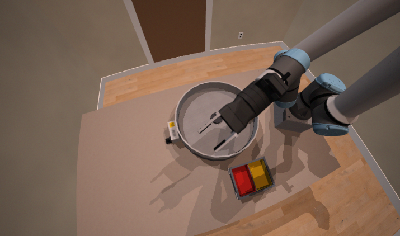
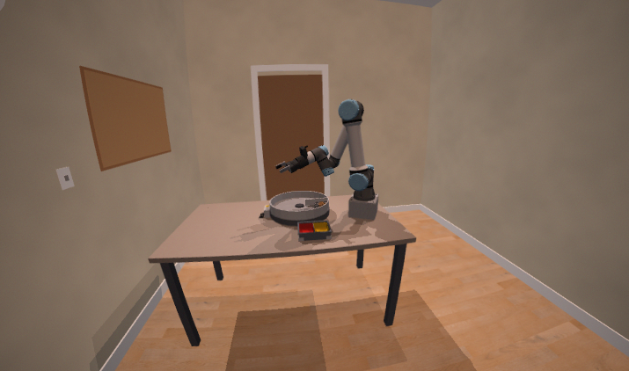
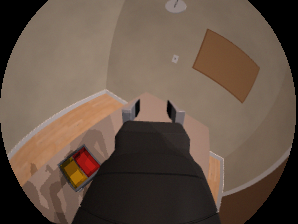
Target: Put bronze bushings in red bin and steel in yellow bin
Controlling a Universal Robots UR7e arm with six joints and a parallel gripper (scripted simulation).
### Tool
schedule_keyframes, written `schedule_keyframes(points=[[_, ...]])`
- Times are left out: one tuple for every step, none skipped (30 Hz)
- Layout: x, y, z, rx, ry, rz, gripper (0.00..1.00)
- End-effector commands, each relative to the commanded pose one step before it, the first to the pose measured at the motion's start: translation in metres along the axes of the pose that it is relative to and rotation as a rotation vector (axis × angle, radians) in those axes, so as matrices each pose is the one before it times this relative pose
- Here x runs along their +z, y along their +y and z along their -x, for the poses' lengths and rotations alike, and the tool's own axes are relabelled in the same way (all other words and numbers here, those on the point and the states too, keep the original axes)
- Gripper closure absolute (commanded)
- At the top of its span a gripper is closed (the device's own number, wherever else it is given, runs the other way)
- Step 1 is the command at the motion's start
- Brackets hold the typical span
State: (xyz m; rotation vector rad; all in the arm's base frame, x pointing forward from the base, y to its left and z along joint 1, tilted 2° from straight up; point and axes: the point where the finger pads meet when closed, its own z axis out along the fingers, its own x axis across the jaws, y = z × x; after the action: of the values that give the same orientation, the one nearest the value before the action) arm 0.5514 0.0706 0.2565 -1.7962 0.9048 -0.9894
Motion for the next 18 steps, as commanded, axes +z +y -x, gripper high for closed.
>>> schedule_keyframes(points=[[-0.03151,0.00118,0.00805,-0.00155,-0.00276,0.00160,0.00],[0.00000,0.00000,0.00000,0.00000,0.00000,0.00000,0.00],[0.00000,0.00000,0.00000,0.00000,0.00000,0.00000,0.00],[0.00000,0.00000,0.00000,0.00000,0.00000,0.00000,0.00],[0.00000,0.00000,0.00000,0.00000,0.00000,0.00000,0.00],[-0.01064,0.00045,0.00362,0.00000,0.00000,0.00000,0.00],[-0.01064,0.00045,0.00362,0.00000,0.00000,0.00000,0.00],[-0.01064,0.00045,0.00362,0.00000,0.00000,0.00000,0.00],[-0.00766,0.00032,0.00273,0.00007,0.00034,-0.00028,0.00],[-0.00298,0.00013,0.00089,-0.00007,-0.00034,0.00028,0.00],[-0.00802,0.00033,0.00288,0.00008,0.00047,-0.00037,0.00],[-0.00262,0.00012,0.00074,-0.00008,-0.00047,0.00037,0.00],[0.00000,0.00000,0.00000,0.00000,0.00000,0.00000,0.00],[0.00000,0.00000,0.00000,0.00000,0.00000,0.00000,0.00],[0.00000,0.00000,0.00000,0.00000,0.00000,0.00000,0.00],[-0.01064,0.00045,0.00362,0.00000,0.00000,0.00000,0.00],[-0.01064,0.00045,0.00362,0.00000,0.00000,0.00000,0.00],[-0.00700,0.00030,0.00263,0.00021,0.00159,-0.00128,0.00]])
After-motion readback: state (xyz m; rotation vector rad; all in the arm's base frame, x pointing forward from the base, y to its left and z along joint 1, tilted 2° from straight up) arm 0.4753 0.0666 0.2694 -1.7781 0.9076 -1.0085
